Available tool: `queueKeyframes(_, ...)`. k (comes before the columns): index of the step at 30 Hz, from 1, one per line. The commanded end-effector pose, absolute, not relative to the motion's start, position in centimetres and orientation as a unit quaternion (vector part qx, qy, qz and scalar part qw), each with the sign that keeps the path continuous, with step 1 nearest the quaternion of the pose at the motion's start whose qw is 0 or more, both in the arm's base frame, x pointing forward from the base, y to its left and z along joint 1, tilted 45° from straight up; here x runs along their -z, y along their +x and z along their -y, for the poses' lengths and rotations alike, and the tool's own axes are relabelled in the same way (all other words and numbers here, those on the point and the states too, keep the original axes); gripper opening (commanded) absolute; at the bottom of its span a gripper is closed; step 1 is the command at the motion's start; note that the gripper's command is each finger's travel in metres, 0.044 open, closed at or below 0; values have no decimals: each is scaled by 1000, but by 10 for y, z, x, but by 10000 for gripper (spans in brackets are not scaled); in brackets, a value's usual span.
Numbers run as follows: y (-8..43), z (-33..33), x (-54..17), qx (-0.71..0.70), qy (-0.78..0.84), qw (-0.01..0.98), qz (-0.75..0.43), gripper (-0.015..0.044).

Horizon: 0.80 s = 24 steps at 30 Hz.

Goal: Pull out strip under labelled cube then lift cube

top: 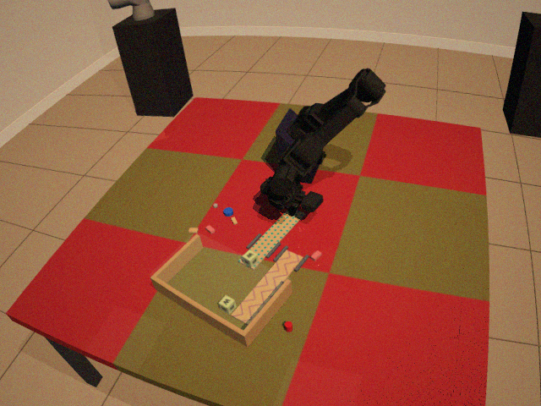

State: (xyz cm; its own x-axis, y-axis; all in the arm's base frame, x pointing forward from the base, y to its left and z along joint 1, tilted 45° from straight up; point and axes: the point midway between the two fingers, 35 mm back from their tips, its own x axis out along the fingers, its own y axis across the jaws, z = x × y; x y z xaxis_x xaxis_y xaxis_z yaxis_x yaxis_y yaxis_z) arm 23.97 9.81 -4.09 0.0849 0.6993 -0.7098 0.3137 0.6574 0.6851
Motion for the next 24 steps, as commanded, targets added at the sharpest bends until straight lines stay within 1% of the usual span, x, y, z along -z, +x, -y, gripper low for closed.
queueKeyframes(1, 225, -104, 43, -154, 382, 617, -670, 0)
queueKeyframes(11, 212, -108, 40, -154, 383, 617, -670, 0)
queueKeyframes(24, 211, -108, 40, -154, 383, 617, -670, 0)
